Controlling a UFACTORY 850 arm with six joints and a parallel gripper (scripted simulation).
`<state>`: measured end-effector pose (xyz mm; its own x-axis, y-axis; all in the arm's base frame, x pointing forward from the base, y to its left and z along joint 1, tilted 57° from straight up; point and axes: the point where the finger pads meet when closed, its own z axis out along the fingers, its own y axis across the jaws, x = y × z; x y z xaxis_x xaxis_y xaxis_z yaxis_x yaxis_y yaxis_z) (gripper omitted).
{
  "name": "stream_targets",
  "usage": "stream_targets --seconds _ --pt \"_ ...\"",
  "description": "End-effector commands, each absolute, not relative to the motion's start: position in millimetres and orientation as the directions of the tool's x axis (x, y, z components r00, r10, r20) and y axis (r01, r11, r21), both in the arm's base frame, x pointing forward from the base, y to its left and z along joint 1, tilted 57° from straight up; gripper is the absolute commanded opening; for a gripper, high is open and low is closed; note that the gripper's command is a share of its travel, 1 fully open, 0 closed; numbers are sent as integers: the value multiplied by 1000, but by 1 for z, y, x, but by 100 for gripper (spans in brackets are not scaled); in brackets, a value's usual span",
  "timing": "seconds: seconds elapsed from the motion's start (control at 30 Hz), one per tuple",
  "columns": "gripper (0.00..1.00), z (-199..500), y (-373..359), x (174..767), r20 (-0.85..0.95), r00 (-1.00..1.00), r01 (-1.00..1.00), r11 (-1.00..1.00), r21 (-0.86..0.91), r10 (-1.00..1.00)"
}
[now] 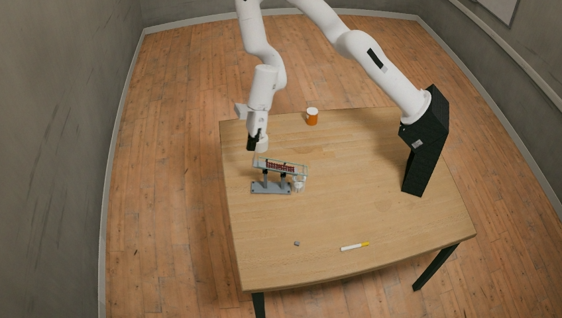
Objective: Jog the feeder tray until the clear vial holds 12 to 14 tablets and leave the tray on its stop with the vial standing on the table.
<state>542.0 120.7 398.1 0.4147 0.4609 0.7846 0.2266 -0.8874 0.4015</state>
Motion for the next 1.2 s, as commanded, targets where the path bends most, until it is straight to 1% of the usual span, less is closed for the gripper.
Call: stream_targets --seconds 0.0,0.1,0.13,0.27,0.67,1.17 --pt "0 411 129 558 786 549 -6 -938 346 286" --pt "0 411 129 559 788 557 -30 -942 334 262" --pt "0 412 129 559 789 580 -98 -945 312 200" --pt "0 412 129 559 779 611 -176 -936 306 140" --pt "0 407 126 567 780 611 -182 -934 307 137" --pt "0 388 114 597 780 611 -182 -934 307 137"
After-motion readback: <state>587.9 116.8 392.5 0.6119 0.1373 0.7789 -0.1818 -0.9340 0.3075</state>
